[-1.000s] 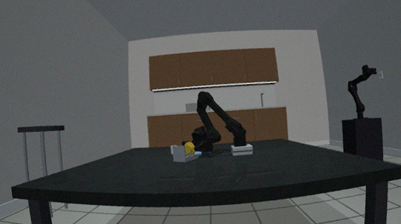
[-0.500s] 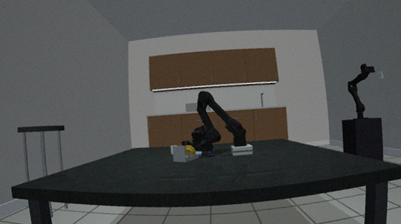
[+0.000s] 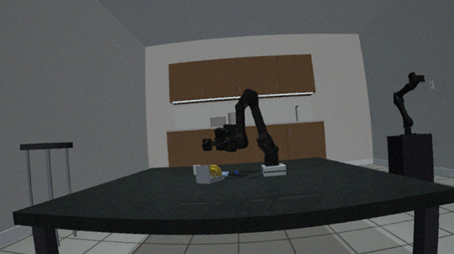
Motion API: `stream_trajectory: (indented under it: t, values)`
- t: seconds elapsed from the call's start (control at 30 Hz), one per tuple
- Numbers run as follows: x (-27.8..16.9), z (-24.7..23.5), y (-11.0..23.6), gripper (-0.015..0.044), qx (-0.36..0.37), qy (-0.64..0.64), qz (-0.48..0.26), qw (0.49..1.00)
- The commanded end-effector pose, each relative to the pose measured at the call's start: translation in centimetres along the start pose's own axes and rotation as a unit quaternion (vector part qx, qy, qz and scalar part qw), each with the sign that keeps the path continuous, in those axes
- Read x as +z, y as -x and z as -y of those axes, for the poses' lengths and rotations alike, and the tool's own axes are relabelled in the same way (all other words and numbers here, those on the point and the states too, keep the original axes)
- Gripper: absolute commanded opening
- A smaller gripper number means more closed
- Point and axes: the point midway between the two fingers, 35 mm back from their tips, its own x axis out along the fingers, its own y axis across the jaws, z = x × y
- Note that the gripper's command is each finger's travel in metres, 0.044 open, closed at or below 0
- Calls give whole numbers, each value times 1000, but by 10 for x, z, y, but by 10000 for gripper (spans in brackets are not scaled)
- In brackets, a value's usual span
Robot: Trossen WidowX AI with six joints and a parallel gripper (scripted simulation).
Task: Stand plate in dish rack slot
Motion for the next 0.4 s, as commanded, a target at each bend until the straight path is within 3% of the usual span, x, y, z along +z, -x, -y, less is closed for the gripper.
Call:
stream_trajectory:
  t: [0.0, 0.37]
  values:
    - [9, 0, 0, 400, 5, 1, 1, 1000]
    - [11, 64, -5, 400, -92, -91, -17, 991]
